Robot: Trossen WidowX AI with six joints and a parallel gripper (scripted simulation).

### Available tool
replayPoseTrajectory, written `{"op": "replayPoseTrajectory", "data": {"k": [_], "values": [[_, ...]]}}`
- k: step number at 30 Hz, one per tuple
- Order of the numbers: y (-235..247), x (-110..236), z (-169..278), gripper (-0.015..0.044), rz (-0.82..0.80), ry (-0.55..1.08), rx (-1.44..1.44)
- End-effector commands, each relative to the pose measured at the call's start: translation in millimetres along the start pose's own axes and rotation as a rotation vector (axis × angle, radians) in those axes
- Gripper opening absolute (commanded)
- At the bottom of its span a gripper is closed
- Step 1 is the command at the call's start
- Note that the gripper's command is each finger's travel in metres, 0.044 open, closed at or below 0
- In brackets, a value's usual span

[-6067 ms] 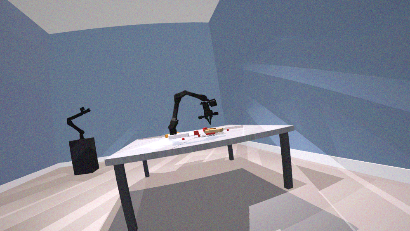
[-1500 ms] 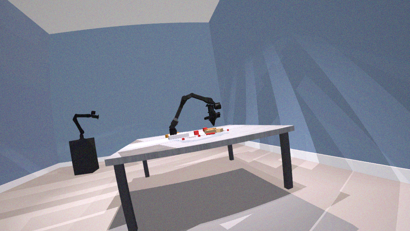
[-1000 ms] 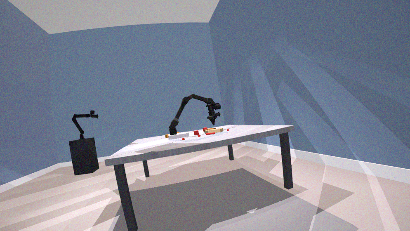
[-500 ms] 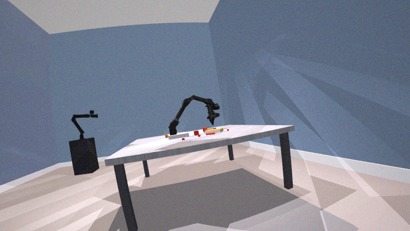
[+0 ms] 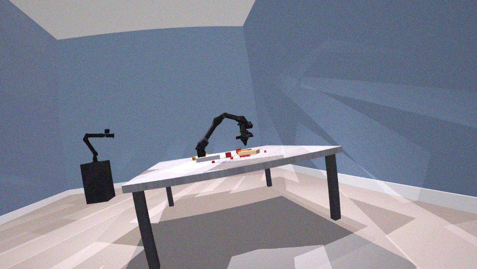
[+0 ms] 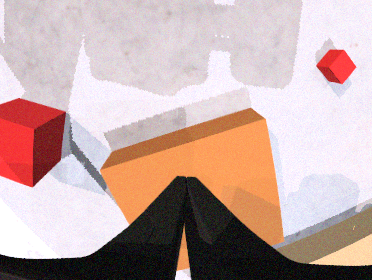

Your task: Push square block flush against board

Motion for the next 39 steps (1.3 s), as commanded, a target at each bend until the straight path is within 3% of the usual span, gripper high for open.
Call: {"op": "replayPoseTrajectory", "data": {"k": [1,8,14,20,39], "values": [[17.4,-2.5,-1.8,0.0,-0.009,0.008,0.129],[47.3,-2.8,-3.3,0.0,-0.016,0.01,0.364],[50.2,-5.1,-3.5,0.0,-0.017,0.01,0.386],[50.7,-57.4,-3.7,0.0,-0.016,0.01,0.386],[43.7,-56.9,3.5,0.0,-0.016,0.01,0.386]]}}
Point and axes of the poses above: the point midway between the two fingers, 35 mm back from their tips, its own x axis back along the fingers, its own y axis across the jaws, z = x × y, the point moved 3 cm from there along x, back along the fingers, and after that the axes turned 14 degrees about -x, right-handed, at the moved point
